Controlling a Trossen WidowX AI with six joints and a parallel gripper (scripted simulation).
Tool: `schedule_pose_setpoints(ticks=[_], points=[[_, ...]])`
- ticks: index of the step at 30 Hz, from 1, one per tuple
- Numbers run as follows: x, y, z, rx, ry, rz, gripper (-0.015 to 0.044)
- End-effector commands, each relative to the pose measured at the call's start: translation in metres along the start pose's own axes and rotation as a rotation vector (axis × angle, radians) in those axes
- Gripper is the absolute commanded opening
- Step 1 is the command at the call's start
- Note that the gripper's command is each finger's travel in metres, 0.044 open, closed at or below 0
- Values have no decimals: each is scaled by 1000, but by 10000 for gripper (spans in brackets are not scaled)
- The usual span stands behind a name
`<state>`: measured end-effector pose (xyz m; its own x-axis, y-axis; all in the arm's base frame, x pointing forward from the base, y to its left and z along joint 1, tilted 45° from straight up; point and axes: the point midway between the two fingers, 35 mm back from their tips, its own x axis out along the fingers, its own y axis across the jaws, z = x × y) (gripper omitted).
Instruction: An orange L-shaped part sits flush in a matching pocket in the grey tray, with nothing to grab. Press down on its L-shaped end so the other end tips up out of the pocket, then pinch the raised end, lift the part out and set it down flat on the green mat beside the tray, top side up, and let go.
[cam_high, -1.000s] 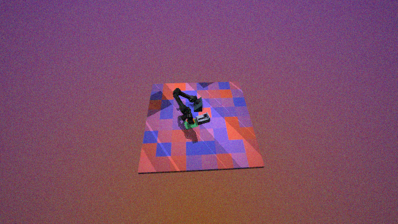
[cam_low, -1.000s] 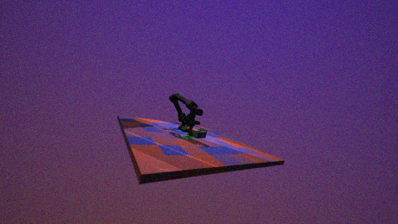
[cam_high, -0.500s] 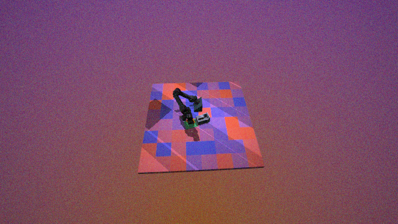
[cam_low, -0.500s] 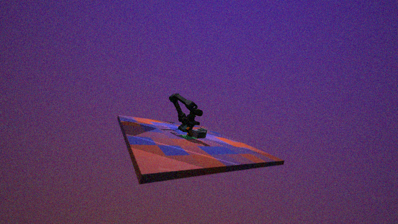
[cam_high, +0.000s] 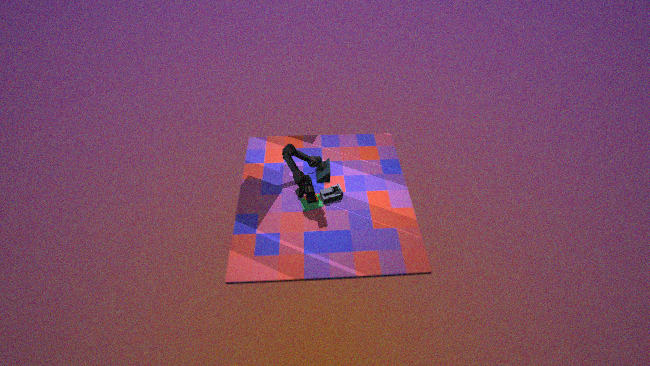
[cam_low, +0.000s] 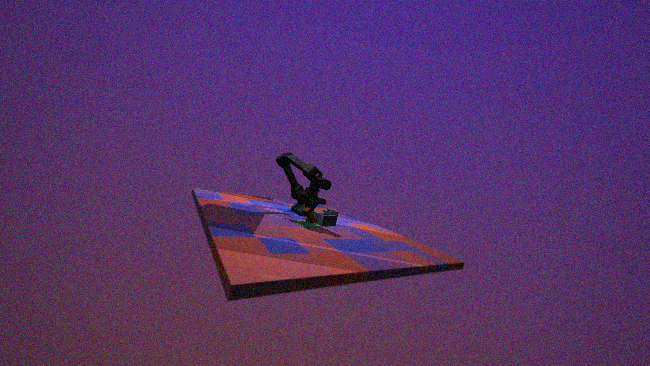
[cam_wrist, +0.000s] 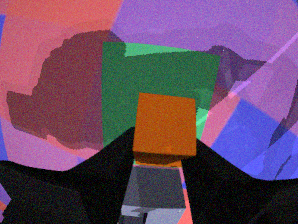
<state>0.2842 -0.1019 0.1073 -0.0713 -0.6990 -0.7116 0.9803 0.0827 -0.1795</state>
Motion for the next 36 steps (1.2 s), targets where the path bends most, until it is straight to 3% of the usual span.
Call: schedule_pose_setpoints(ticks=[1,6,10,16,36], points=[[0,0,0,0,0,0,157],[-2,0,0,0,0,0,289],[-30,3,0,-2,4,1,394],[-89,0,0,-5,-1,-3,400],[-84,1,0,-8,-4,9,400]])
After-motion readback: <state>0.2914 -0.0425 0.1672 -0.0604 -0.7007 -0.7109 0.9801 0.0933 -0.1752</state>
